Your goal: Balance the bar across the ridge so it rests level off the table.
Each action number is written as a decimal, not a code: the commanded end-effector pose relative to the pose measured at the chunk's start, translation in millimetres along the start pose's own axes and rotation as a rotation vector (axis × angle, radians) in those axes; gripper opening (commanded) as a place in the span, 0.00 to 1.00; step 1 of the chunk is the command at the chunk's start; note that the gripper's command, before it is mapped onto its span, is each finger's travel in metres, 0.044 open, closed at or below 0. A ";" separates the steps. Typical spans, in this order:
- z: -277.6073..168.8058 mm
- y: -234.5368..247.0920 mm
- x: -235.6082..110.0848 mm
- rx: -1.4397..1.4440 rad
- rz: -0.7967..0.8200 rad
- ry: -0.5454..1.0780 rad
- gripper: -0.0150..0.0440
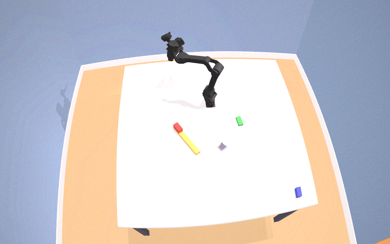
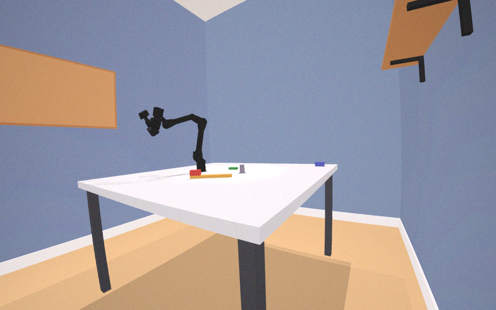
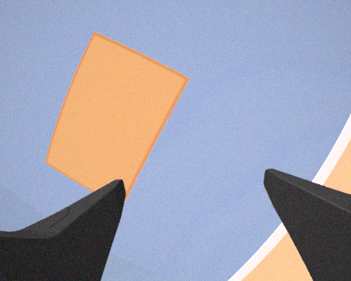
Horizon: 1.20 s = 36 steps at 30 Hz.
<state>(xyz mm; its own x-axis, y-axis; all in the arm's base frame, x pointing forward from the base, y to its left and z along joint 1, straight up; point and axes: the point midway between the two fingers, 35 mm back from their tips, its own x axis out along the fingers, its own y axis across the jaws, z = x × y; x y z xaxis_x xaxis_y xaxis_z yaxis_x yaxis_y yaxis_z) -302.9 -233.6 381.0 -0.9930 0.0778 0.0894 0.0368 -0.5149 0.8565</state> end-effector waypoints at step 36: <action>-171.7 31.6 -199.2 -0.936 0.543 0.722 0.79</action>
<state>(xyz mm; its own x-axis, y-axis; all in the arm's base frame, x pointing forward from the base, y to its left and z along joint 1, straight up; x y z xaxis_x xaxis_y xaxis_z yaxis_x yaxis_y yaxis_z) -143.4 -401.8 312.7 -0.7717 -0.6066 -0.1910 0.5800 -0.7945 0.1797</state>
